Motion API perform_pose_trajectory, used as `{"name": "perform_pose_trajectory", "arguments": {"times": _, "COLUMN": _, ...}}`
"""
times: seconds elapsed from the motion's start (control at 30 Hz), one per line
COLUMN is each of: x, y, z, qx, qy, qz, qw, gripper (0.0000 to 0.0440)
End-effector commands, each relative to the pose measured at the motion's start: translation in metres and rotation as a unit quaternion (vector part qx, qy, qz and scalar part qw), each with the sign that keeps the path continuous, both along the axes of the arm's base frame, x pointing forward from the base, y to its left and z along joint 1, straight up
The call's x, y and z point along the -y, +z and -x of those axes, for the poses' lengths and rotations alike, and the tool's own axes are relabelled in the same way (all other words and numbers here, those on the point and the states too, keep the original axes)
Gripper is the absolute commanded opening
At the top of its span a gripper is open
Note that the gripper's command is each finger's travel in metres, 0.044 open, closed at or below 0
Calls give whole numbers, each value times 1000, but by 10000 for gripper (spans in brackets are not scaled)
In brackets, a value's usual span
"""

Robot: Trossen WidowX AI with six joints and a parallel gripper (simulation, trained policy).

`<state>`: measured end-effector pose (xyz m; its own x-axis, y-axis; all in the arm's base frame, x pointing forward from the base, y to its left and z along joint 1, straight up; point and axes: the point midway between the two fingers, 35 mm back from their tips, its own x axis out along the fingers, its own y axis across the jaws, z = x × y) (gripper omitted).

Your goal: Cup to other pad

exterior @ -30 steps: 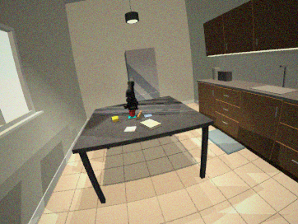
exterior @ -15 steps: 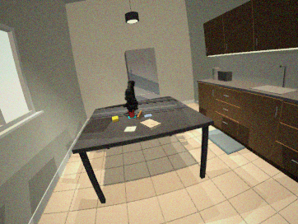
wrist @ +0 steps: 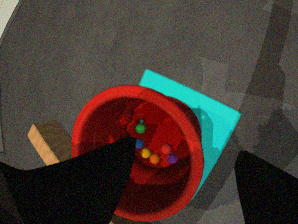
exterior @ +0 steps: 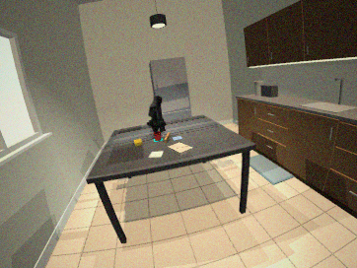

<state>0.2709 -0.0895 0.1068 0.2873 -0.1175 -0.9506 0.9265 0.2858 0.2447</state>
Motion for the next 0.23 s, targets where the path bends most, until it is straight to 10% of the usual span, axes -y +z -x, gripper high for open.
{"name": "perform_pose_trajectory", "arguments": {"times": 0.0, "x": 0, "y": 5, "z": 3, "qx": 6, "qy": 1, "qz": -2, "qw": 1000, "gripper": 272}}
{"name": "perform_pose_trajectory", "arguments": {"times": 0.2, "x": 5, "y": 26, "z": 4, "qx": 32, "qy": -2, "qz": 6, "qw": 999, "gripper": 326}}
